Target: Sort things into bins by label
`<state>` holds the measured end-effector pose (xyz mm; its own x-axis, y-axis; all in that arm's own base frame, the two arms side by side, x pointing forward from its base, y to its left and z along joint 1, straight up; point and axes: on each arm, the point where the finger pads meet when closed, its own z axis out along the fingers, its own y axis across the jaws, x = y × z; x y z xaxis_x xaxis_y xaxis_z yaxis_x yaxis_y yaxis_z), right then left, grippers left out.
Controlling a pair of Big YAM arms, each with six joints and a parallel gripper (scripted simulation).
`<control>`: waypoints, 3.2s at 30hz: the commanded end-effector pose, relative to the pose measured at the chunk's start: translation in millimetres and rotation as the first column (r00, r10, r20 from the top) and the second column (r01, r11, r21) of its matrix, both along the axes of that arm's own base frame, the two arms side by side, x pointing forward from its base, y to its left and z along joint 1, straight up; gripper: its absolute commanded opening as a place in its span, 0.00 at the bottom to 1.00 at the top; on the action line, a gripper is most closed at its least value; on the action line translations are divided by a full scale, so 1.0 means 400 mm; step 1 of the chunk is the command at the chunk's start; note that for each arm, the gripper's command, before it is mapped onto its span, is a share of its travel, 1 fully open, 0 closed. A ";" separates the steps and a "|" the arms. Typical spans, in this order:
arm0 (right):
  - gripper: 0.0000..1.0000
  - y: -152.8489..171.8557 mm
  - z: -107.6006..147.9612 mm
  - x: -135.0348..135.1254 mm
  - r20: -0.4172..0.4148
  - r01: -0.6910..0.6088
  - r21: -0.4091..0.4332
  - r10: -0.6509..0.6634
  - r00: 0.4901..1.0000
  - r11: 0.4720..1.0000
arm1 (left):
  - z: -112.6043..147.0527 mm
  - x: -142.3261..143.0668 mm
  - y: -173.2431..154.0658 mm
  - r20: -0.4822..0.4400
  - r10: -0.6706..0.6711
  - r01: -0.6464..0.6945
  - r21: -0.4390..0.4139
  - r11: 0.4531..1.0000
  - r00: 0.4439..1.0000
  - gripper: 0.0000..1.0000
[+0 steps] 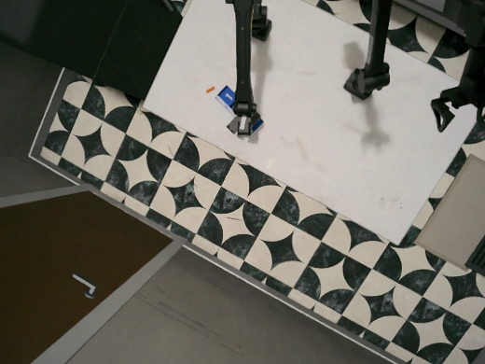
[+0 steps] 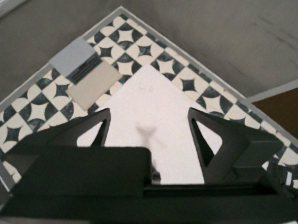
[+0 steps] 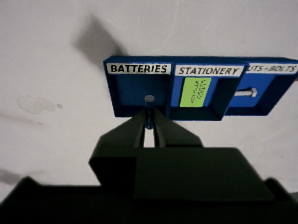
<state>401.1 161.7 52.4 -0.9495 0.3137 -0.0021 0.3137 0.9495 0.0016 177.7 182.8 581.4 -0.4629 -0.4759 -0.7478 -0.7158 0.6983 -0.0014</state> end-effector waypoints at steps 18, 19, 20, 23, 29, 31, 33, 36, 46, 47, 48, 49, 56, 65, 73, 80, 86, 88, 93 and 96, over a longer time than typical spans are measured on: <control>0.04 0.012 -0.034 -0.003 -0.003 -0.003 -0.001 0.003 1.000 1.000 | 0.054 -0.013 -0.028 0.029 -0.013 0.012 0.031 0.999 1.000 1.00; 0.04 0.014 -0.019 0.012 0.017 0.001 0.007 -0.001 1.000 1.000 | 0.054 -0.013 -0.028 0.029 -0.013 0.012 0.031 0.999 1.000 1.00; 0.04 0.010 -0.030 0.003 0.010 0.001 0.004 -0.001 1.000 1.000 | 0.054 -0.013 -0.028 0.029 -0.013 0.012 0.031 0.999 1.000 1.00; 0.04 0.008 -0.059 -0.002 -0.003 0.001 -0.001 -0.001 1.000 1.000 | 0.054 -0.013 -0.028 0.029 -0.013 0.012 0.031 0.999 1.000 1.00; 0.04 0.008 -0.084 -0.001 0.001 0.001 0.001 -0.001 1.000 1.000 | 0.054 -0.013 -0.028 0.029 -0.013 0.012 0.031 0.999 1.000 1.00; 0.04 0.012 -0.082 0.008 0.014 0.001 0.006 -0.001 1.000 1.000 | 0.054 -0.013 -0.028 0.029 -0.013 0.012 0.031 0.999 1.000 1.00; 0.04 0.008 -0.108 -0.002 -0.002 0.001 -0.001 -0.001 1.000 1.000 | 0.054 -0.013 -0.028 0.029 -0.013 0.012 0.031 0.999 1.000 1.00; 0.04 0.008 -0.108 -0.002 -0.002 0.001 -0.001 -0.001 1.000 1.000 | 0.054 -0.013 -0.028 0.029 -0.013 0.012 0.031 0.999 1.000 1.00; 0.04 0.033 -0.070 0.068 0.077 0.000 0.032 -0.002 0.997 0.999 | 0.054 -0.013 -0.028 0.029 -0.013 0.012 0.031 0.999 1.000 1.00; 0.04 0.031 -0.070 0.065 0.070 0.000 0.029 -0.002 0.998 1.000 | 0.054 -0.013 -0.028 0.029 -0.013 0.012 0.031 0.999 1.000 1.00; 0.04 0.030 -0.069 0.064 0.068 0.000 0.028 -0.002 0.998 1.000 | 0.054 -0.013 -0.028 0.029 -0.013 0.012 0.031 0.999 1.000 1.00; 0.04 0.028 -0.077 0.062 0.059 0.000 0.024 -0.002 0.998 1.000 | 0.054 -0.013 -0.028 0.029 -0.013 0.012 0.031 0.999 1.000 1.00; 0.04 0.020 -0.101 0.056 0.029 0.001 0.012 -0.001 1.000 1.000 | 0.054 -0.013 -0.028 0.029 -0.013 0.012 0.031 0.999 1.000 1.00; 0.04 0.014 -0.099 0.066 0.030 0.002 0.012 -0.002 1.000 1.000 | 0.054 -0.013 -0.028 0.029 -0.013 0.012 0.031 0.999 1.000 1.00; 0.04 0.021 -0.087 0.069 0.044 -0.002 0.017 0.001 0.999 1.000 | 0.054 -0.013 -0.028 0.029 -0.013 0.012 0.031 0.999 1.000 1.00; 0.15 0.021 -0.080 0.069 0.048 -0.002 0.019 0.001 0.999 1.000 | 0.054 -0.013 -0.028 0.029 -0.013 0.012 0.031 0.999 1.000 1.00; 0.15 0.020 -0.080 0.069 0.047 -0.002 0.018 0.001 0.999 1.000 | 0.054 -0.013 -0.028 0.029 -0.013 0.012 0.031 0.999 1.000 1.00; 0.15 0.019 -0.079 0.069 0.046 -0.002 0.018 0.001 0.999 1.000 | 0.054 -0.013 -0.028 0.029 -0.013 0.012 0.031 0.999 1.000 1.00; 0.15 0.018 -0.079 0.070 0.047 -0.001 0.018 0.000 0.999 1.000 | 0.054 -0.013 -0.028 0.029 -0.013 0.012 0.031 0.999 1.000 1.00; 0.15 0.019 -0.057 0.071 0.056 -0.001 0.022 0.000 0.998 1.000 | 0.054 -0.013 -0.028 0.029 -0.013 0.012 0.031 0.999 1.000 1.00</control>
